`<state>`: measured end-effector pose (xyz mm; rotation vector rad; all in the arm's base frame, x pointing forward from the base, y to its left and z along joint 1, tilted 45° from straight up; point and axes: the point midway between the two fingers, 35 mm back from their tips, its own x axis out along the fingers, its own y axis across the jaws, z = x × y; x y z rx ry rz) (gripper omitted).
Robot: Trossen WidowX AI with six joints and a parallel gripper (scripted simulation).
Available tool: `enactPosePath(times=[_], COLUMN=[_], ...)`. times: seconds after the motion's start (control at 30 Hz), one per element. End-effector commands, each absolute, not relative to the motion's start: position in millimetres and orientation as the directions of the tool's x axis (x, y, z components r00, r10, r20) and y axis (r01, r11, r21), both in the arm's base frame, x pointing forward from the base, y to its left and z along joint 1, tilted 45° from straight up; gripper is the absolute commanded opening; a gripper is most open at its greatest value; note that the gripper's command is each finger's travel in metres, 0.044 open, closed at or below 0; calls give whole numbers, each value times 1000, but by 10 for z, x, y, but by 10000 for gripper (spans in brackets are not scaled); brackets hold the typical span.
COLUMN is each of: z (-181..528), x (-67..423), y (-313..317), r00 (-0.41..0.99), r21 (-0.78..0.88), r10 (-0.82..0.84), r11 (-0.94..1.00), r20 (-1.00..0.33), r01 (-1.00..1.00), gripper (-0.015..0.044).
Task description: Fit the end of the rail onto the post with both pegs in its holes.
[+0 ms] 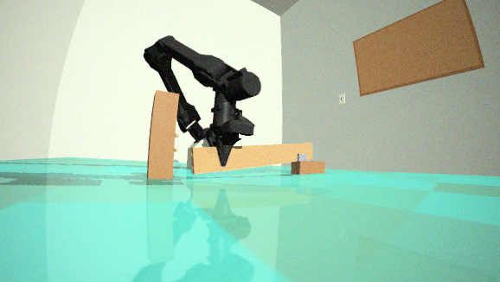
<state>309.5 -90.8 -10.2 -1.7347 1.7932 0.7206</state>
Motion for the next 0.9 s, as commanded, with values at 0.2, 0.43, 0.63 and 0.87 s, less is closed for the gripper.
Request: enactPosePath(times=[0.2, 0.43, 0.63, 0.87], z=[-54, -29, -8, 17], x=[3111, 3114, 3116, 3118], y=[-847, -822, -800, -775], r00=[-21, -21, -21, -21], r21=[5, 5, 5, 5], r10=[-707, -707, -707, -706], r11=[25, 25, 25, 25], r20=[-707, -707, -707, -707], r01=[-1000, -1000, -1000, -1000], gripper=[0, 0, 0, 0])
